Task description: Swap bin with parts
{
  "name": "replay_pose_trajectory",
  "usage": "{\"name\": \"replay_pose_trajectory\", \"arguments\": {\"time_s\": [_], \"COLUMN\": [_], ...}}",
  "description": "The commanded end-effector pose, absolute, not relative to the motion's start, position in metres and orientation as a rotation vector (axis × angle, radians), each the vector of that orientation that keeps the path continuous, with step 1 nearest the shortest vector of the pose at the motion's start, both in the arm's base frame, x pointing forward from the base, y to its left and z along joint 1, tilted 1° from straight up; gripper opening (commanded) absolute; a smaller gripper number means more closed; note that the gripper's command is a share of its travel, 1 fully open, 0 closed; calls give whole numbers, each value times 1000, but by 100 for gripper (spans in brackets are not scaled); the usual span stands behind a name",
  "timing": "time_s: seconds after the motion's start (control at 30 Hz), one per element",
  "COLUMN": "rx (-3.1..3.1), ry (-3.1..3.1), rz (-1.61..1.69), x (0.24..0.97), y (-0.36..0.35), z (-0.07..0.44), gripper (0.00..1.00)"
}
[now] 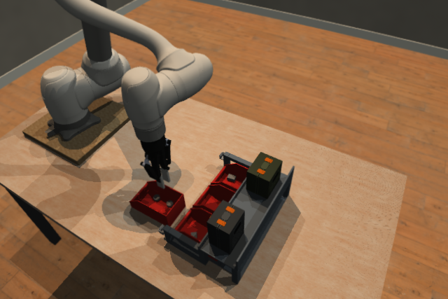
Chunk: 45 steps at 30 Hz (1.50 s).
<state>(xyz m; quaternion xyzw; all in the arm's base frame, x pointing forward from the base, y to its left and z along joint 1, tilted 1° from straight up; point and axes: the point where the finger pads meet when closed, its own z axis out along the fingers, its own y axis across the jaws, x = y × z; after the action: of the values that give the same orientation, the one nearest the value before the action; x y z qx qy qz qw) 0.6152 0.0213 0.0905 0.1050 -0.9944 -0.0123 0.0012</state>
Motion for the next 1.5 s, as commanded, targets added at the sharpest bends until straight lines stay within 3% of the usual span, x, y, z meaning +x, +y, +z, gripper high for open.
{"name": "replay_pose_trajectory", "arguments": {"time_s": [0.0,1.47], "rx": [330,330], "ry": [-3122,-3122], "rz": [-39,-39], "x": [615,615], "y": [21,22], "z": [89,49], "gripper": [24,24]}}
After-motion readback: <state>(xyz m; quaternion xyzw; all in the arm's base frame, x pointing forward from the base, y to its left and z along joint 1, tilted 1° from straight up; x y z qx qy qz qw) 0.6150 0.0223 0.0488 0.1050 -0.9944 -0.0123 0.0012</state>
